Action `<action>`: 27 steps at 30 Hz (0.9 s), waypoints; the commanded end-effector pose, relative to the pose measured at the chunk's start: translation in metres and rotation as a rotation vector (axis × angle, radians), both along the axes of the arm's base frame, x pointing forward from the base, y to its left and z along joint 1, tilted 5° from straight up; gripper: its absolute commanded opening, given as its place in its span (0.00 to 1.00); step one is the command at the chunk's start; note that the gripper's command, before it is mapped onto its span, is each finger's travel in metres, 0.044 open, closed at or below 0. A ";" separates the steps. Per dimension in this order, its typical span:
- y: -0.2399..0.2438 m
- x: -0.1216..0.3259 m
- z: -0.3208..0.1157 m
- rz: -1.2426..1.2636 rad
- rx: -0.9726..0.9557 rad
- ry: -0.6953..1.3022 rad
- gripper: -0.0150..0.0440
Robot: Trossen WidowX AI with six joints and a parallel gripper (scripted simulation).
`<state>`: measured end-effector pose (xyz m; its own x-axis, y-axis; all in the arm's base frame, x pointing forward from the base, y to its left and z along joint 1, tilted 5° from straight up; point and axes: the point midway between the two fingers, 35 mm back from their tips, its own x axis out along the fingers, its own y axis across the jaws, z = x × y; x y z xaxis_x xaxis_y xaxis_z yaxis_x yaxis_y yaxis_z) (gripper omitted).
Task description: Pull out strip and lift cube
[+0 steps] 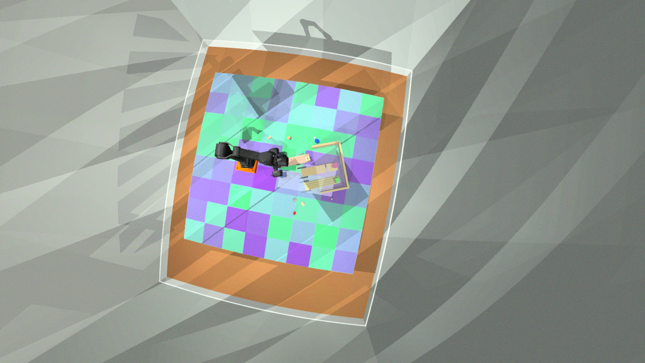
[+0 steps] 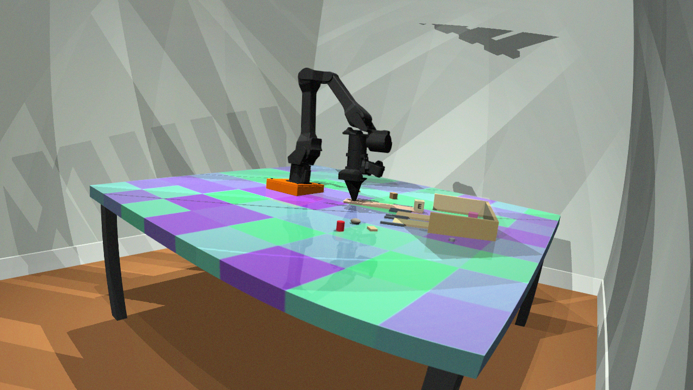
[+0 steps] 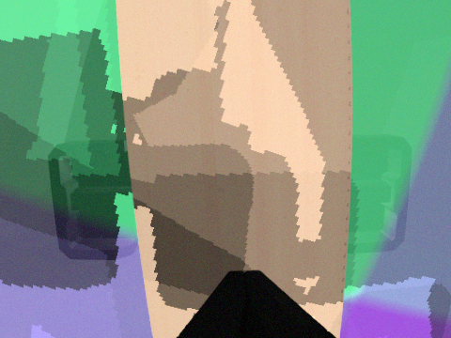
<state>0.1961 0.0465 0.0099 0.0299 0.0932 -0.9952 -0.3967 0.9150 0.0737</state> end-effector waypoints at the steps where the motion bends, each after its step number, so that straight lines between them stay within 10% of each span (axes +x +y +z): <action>1: -0.002 -0.010 -0.006 0.005 -0.010 0.036 0.25; 22: -0.003 0.002 0.042 0.005 -0.010 0.035 0.25; 27: 0.007 0.023 0.041 0.171 -0.011 0.018 0.48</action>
